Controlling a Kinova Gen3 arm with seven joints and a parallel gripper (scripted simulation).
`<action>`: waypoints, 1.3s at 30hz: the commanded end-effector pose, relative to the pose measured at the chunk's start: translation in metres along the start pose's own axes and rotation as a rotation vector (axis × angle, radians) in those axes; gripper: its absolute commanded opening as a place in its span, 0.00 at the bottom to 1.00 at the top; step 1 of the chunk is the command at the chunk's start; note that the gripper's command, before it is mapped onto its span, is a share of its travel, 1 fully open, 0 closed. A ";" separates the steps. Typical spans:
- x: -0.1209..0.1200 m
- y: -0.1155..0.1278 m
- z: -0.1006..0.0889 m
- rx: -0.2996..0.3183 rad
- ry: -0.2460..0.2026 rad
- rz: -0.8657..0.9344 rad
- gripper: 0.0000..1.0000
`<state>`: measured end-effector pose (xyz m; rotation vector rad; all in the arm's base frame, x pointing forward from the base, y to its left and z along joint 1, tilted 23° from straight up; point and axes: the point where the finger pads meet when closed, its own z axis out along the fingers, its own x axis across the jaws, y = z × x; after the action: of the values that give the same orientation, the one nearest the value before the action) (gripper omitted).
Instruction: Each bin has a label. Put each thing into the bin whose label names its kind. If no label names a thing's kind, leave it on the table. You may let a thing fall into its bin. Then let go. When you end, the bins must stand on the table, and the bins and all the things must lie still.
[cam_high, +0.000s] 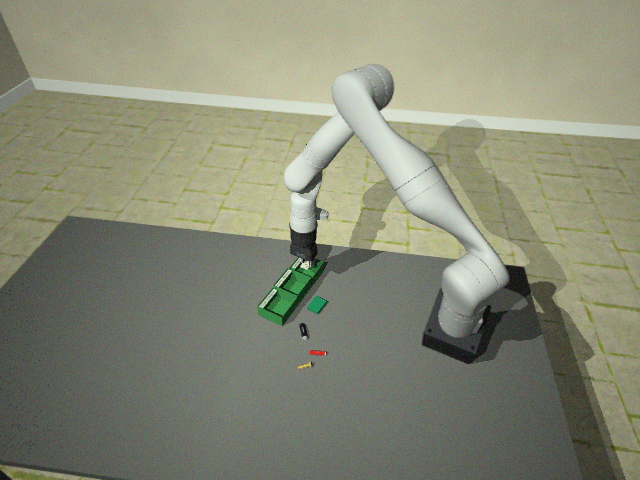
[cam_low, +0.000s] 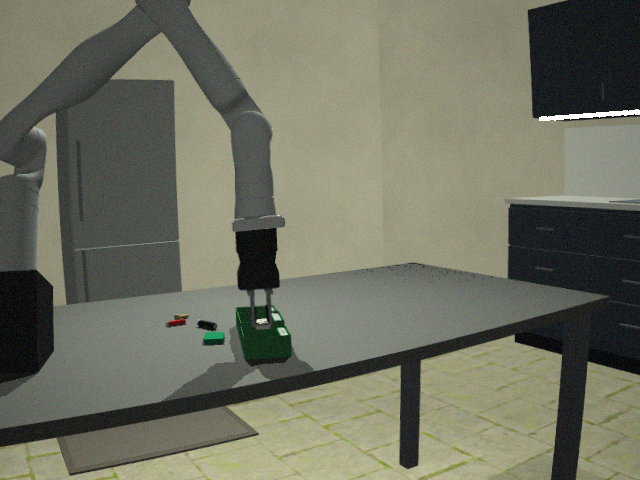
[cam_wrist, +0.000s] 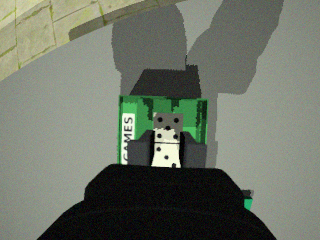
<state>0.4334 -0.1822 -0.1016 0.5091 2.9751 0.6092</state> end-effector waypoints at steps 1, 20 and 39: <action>0.002 0.002 0.008 -0.003 0.006 -0.001 0.49; 0.003 0.002 0.033 -0.003 0.006 -0.001 0.49; 0.002 0.002 0.033 -0.003 0.006 -0.001 0.65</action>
<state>0.4354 -0.1663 -0.1320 0.5059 2.9809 0.6182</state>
